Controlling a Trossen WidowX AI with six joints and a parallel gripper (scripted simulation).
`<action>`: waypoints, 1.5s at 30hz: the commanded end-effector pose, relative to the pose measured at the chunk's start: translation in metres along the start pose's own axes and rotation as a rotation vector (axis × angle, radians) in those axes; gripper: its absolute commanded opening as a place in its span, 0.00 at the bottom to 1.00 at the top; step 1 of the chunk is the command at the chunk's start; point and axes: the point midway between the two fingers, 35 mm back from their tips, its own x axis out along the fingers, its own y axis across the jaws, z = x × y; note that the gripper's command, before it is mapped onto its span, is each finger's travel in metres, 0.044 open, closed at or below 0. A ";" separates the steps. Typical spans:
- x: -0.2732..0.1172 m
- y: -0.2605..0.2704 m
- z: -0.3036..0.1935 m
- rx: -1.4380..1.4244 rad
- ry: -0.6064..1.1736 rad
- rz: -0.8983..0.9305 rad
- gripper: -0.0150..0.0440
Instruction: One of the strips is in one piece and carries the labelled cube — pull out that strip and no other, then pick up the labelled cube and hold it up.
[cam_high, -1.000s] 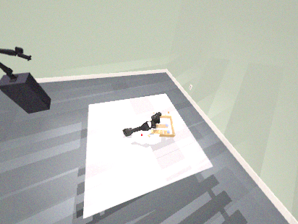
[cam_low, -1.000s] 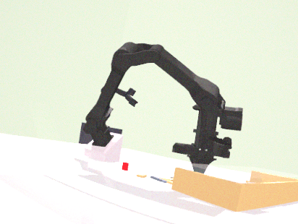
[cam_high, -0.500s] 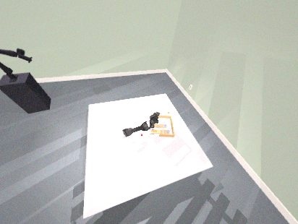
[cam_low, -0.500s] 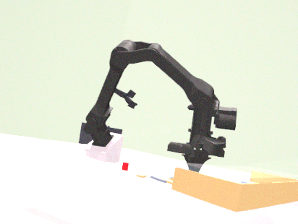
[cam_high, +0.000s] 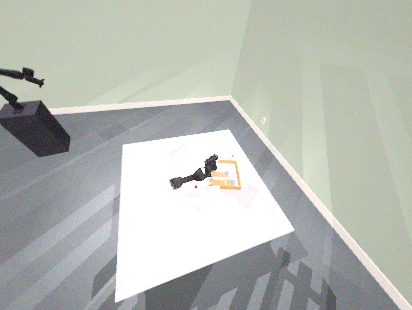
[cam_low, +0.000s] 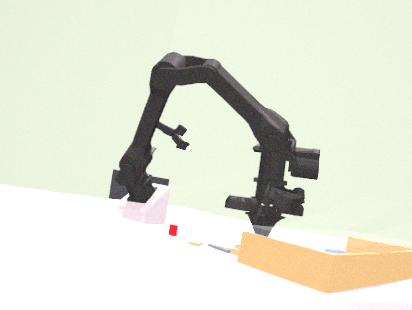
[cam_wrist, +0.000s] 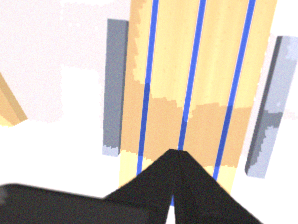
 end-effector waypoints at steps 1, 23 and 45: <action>0.005 -0.002 -0.013 -0.006 0.025 -0.004 0.25; 0.005 -0.002 -0.047 -0.007 0.026 -0.004 0.25; 0.004 -0.002 -0.080 -0.008 0.028 -0.004 0.25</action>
